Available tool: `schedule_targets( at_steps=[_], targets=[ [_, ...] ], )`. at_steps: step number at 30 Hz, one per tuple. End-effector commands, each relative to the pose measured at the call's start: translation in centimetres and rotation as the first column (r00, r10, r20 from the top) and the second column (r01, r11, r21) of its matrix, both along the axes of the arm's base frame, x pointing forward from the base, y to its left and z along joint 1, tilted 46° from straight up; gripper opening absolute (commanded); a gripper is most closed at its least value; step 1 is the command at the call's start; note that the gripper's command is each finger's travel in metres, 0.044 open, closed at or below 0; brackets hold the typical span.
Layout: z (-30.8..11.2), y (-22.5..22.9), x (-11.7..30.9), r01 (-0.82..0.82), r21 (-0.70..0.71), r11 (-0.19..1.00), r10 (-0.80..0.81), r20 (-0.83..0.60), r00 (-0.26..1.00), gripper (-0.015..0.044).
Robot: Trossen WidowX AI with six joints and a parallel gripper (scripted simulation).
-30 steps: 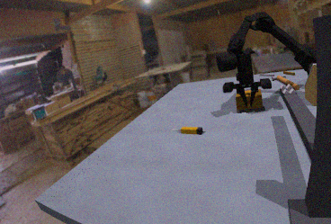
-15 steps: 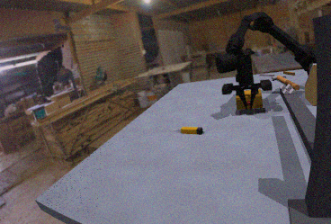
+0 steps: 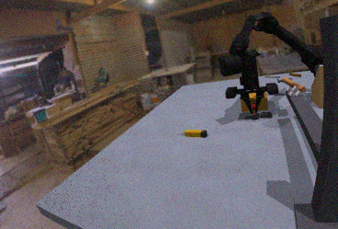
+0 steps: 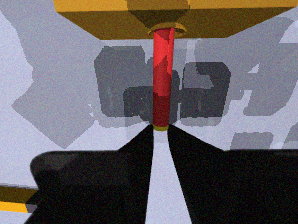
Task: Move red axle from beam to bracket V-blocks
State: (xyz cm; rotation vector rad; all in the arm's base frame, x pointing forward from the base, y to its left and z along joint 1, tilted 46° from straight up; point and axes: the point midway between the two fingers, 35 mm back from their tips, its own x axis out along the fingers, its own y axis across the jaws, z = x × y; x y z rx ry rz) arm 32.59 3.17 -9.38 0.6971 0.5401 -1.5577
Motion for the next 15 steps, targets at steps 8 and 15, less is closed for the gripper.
schedule_targets(
  at_steps=[8,15],
  targets=[
    [-1.2,1.3,0.2,0.004,0.004,1.000,-0.004,0.002,1.000,0.0000],
    [-2.0,2.2,0.2,0.003,0.003,1.000,-0.003,0.001,1.000,0.0000]
  ],
)
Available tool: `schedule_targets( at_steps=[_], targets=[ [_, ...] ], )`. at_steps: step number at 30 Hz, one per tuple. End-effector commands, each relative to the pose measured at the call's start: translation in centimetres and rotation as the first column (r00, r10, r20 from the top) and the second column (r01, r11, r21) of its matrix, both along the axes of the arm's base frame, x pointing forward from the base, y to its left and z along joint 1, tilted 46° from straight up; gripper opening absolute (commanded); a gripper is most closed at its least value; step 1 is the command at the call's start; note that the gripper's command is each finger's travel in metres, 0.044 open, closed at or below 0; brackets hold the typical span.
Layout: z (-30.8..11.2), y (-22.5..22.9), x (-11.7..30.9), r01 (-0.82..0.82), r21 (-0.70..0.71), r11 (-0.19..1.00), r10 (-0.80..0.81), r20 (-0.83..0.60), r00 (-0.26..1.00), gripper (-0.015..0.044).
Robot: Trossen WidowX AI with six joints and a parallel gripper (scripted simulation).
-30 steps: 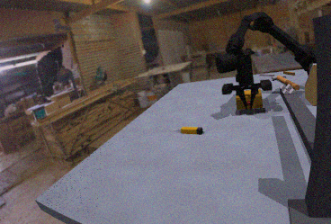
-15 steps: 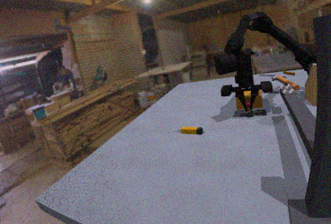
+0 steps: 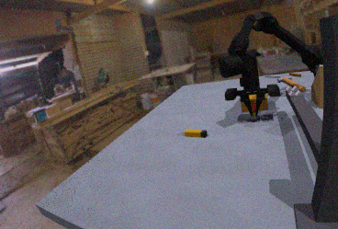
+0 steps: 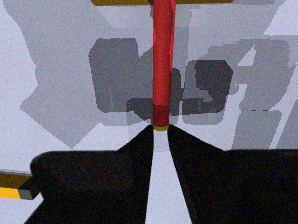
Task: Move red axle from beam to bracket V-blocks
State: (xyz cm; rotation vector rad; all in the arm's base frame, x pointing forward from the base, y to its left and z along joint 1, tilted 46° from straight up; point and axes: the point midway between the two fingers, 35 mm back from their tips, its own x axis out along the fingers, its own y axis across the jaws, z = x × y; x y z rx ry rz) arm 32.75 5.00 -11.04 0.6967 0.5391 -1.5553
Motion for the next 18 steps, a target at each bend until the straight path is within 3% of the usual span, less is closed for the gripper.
schedule_targets(
  at_steps=[1,18],
  targets=[
    [-0.5,0.5,0.0,0.006,0.003,1.000,-0.006,0.000,1.000,0.0000],
    [-1.9,0.3,0.1,0.006,0.002,1.000,-0.006,0.000,1.000,0.0000]
  ],
)
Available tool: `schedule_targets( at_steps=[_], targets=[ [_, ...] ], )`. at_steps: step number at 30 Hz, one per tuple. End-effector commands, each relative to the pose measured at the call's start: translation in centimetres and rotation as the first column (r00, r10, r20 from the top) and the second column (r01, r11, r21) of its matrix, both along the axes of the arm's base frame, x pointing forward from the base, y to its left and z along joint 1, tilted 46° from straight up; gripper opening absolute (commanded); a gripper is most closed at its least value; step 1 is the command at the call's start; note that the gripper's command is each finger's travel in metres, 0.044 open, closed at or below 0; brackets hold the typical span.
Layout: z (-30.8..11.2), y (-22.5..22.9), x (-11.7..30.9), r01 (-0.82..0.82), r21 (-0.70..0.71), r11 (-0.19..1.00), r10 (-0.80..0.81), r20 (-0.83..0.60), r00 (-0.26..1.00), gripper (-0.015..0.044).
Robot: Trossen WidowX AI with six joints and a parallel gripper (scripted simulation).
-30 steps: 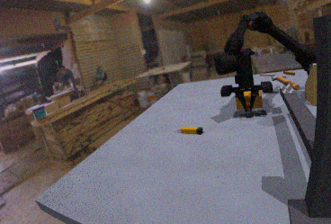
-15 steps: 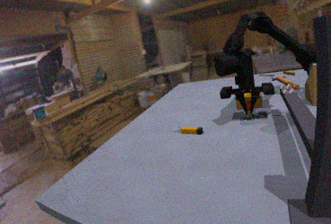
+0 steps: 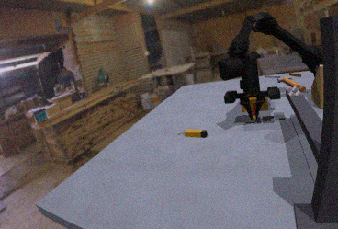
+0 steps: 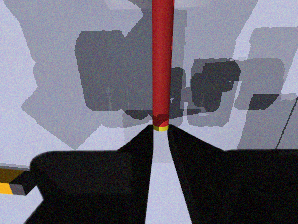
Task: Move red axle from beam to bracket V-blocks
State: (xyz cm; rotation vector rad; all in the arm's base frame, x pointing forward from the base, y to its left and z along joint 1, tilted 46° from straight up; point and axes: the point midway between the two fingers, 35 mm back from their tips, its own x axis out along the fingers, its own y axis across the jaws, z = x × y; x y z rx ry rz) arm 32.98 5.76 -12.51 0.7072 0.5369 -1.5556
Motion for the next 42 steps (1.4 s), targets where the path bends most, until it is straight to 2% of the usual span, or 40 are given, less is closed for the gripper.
schedule_targets(
  at_steps=[1,7,24,38,42],
  targets=[
    [-0.5,-0.6,-0.1,0.001,-0.004,1.000,-0.001,-0.007,1.000,0.0000],
    [-0.7,-0.6,0.0,0.001,-0.004,1.000,-0.001,-0.007,1.000,0.0000],
    [0.4,0.5,0.0,0.001,-0.003,1.000,-0.001,-0.007,1.000,0.0440],
    [3.1,3.3,0.2,0.001,-0.001,1.000,-0.001,-0.007,1.000,0.0440],
    [4.7,2.1,0.0,0.002,-0.002,1.000,-0.002,-0.006,1.000,0.0440]
  ],
)
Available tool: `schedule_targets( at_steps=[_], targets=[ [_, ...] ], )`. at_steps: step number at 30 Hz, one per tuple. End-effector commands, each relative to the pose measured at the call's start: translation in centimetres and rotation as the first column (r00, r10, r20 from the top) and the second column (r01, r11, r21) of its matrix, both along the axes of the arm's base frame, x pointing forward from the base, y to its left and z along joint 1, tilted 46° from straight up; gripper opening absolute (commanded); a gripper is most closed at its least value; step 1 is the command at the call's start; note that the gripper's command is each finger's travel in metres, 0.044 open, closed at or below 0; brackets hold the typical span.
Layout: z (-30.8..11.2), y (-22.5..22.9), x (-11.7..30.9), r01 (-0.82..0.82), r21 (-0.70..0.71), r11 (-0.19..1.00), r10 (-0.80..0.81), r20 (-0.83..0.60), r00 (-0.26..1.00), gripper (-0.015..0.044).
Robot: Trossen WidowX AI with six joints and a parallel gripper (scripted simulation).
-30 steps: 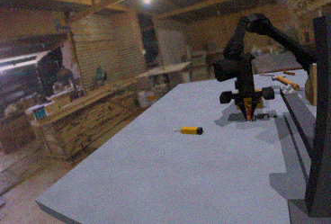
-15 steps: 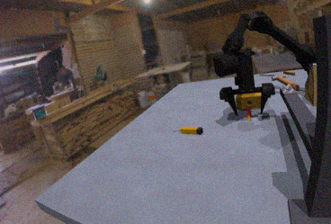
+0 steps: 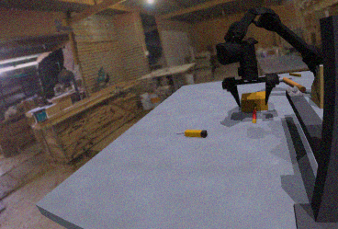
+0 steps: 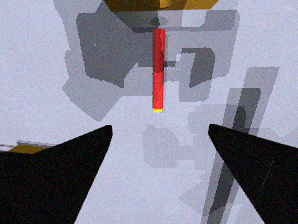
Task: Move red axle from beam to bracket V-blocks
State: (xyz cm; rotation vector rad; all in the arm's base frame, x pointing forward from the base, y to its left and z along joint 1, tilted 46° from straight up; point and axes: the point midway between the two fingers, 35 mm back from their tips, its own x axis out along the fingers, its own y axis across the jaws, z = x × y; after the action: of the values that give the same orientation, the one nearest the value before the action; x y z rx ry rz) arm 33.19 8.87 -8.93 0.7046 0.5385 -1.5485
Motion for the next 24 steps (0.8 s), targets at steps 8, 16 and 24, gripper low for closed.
schedule_targets(
  at_steps=[8,16,24],
  targets=[
    [3.4,-3.0,-0.6,0.012,-0.004,1.000,-0.012,-0.006,1.000,0.0440],
    [2.6,-3.8,-0.6,0.011,-0.003,1.000,-0.011,-0.006,1.000,0.0440],
    [1.6,-4.7,-0.6,0.011,-0.003,1.000,-0.011,-0.006,1.000,0.0440]
  ],
)
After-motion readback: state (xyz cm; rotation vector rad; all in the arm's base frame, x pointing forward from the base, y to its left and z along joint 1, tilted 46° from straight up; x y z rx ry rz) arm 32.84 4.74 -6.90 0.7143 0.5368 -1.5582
